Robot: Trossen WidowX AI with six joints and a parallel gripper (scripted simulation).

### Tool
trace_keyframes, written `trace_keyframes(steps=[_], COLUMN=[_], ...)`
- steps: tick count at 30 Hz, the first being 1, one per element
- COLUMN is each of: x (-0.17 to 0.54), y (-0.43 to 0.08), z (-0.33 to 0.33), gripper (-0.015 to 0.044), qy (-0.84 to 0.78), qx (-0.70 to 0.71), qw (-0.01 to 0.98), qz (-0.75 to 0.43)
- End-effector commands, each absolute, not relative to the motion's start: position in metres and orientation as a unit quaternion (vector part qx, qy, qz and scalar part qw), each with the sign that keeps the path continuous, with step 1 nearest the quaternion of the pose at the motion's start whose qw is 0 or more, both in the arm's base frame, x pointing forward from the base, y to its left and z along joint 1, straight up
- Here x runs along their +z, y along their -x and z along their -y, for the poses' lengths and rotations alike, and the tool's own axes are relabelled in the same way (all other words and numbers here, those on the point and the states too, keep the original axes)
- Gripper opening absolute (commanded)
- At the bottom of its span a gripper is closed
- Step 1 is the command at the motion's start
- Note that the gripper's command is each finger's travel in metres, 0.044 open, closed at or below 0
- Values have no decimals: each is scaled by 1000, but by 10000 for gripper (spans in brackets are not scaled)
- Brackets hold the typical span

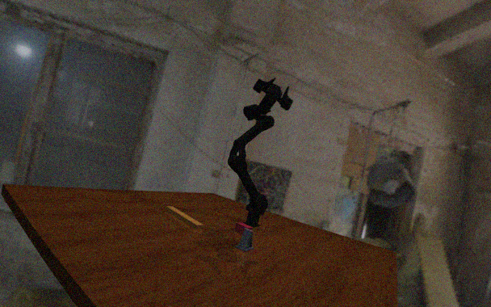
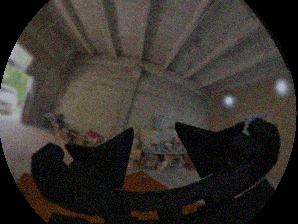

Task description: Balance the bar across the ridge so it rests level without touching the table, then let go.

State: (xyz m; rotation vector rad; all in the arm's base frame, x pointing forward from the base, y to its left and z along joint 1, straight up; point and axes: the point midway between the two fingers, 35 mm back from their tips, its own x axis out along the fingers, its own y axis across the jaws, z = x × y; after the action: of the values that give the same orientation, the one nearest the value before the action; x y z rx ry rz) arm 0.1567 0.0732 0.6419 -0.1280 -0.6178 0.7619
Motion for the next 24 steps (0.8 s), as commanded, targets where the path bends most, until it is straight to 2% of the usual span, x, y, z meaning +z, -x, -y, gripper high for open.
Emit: trace_keyframes(steps=[1, 24], x=[649, 678], y=[-141, -84], z=[-71, -80], gripper=[315, 315], qy=[74, 209], qx=[339, 191], qw=[884, 865], qz=[315, 414])
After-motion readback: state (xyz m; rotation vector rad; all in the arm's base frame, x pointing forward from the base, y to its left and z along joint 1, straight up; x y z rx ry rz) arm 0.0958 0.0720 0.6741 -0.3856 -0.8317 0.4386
